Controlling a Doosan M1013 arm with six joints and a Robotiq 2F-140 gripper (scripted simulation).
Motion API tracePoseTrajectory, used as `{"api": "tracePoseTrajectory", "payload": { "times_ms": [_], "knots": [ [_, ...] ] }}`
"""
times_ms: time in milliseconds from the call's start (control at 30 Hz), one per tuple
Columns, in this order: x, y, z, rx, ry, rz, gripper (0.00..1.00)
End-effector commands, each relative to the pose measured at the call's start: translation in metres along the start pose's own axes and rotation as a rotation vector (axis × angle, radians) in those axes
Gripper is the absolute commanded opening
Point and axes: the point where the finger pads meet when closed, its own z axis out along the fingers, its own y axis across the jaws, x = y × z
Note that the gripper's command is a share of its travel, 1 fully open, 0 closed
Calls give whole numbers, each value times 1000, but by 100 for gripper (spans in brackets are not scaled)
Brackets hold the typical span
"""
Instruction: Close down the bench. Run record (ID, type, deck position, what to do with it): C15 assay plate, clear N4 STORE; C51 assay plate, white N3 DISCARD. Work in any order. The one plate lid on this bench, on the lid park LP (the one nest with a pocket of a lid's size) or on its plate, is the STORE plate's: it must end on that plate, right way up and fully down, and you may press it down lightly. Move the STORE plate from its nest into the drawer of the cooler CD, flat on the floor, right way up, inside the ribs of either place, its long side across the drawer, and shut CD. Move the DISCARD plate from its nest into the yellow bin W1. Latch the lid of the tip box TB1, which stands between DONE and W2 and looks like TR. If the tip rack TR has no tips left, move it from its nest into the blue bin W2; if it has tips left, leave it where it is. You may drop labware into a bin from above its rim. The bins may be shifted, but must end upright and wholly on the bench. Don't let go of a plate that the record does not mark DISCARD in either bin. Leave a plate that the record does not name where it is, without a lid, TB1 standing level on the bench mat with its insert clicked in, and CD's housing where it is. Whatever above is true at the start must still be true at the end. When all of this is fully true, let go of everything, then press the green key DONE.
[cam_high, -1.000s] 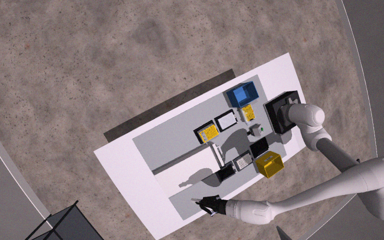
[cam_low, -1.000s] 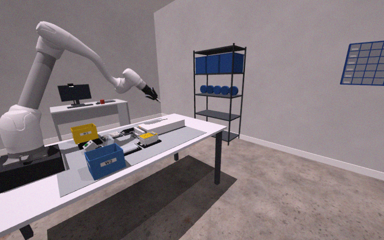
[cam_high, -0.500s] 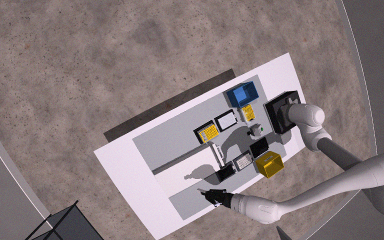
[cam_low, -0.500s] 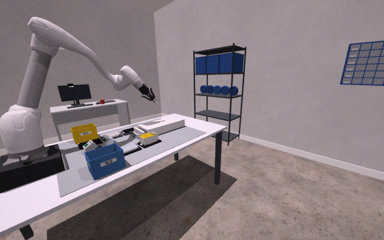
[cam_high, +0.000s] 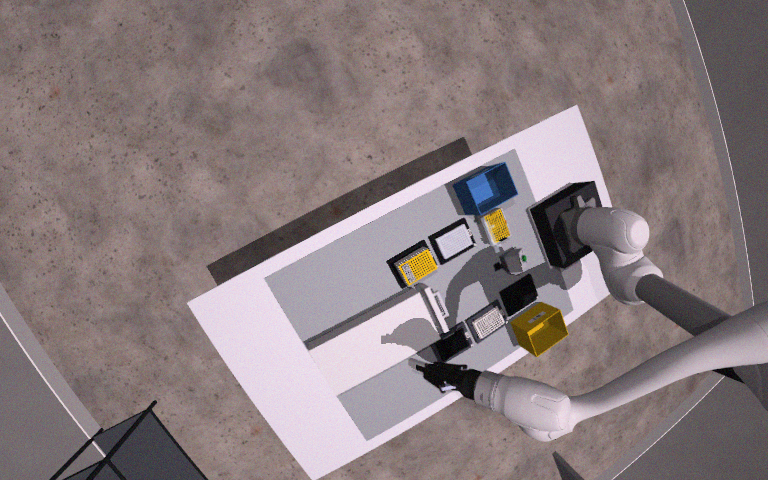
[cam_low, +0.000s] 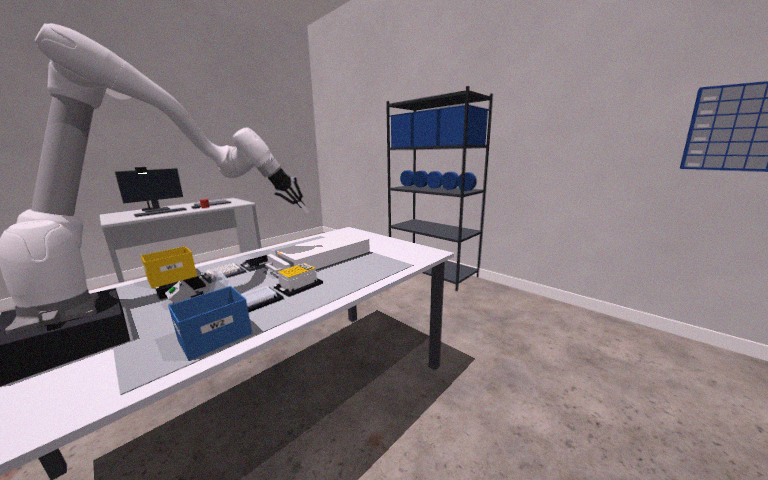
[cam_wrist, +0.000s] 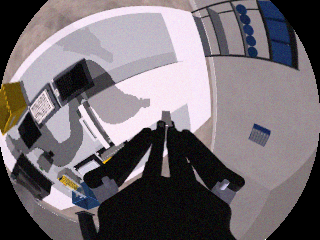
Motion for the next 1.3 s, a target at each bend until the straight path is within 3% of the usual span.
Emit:
{"api": "tracePoseTrajectory", "payload": {
  "times_ms": [0, 133, 333, 467, 567, 767, 933, 1133, 1267],
  "knots": [
    [-8, -7, -5, 14, -7, 33, 0],
    [-21, -21, -12, 66, -35, 152, 0],
    [-37, -38, -21, 67, -36, 153, 0],
    [-48, -52, -29, 119, -66, 272, 0],
    [-51, -56, -31, 132, -73, 301, 0],
    [-65, -74, -42, 132, -73, 301, 0],
    [-78, -93, -52, 196, -114, 448, 0],
    [-88, -108, -60, 196, -114, 448, 0],
    [-97, -124, -69, 248, -150, 566, 0]
  ]
}}
